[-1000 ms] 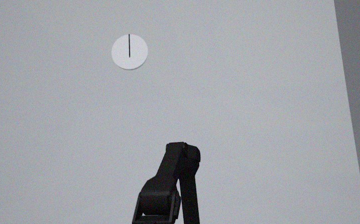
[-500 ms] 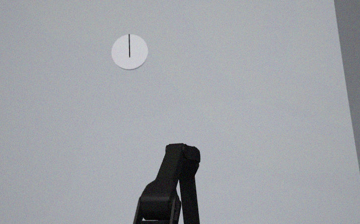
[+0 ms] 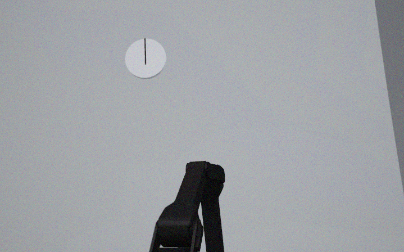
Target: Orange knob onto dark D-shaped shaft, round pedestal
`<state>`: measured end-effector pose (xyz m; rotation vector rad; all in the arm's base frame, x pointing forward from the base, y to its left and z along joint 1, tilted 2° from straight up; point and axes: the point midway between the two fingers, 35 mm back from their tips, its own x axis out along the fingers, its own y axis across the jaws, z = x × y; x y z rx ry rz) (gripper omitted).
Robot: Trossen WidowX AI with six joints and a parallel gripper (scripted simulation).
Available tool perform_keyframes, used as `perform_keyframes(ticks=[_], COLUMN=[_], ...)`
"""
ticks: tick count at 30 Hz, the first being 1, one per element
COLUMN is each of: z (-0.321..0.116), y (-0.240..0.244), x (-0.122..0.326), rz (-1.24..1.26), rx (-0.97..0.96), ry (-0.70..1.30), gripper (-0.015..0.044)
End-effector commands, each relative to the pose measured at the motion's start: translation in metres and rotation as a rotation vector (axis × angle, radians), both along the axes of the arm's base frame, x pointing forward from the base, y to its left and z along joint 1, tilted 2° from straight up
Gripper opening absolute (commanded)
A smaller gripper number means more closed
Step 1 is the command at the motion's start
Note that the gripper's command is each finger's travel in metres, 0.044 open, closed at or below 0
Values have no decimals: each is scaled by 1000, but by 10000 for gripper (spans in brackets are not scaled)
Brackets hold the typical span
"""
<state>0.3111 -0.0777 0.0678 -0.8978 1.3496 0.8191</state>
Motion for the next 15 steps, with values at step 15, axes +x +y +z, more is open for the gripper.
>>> perform_keyframes(ticks=[15], z=[88], y=[1], x=[-4], rz=[0], rx=[0], ry=[-1], gripper=[440])
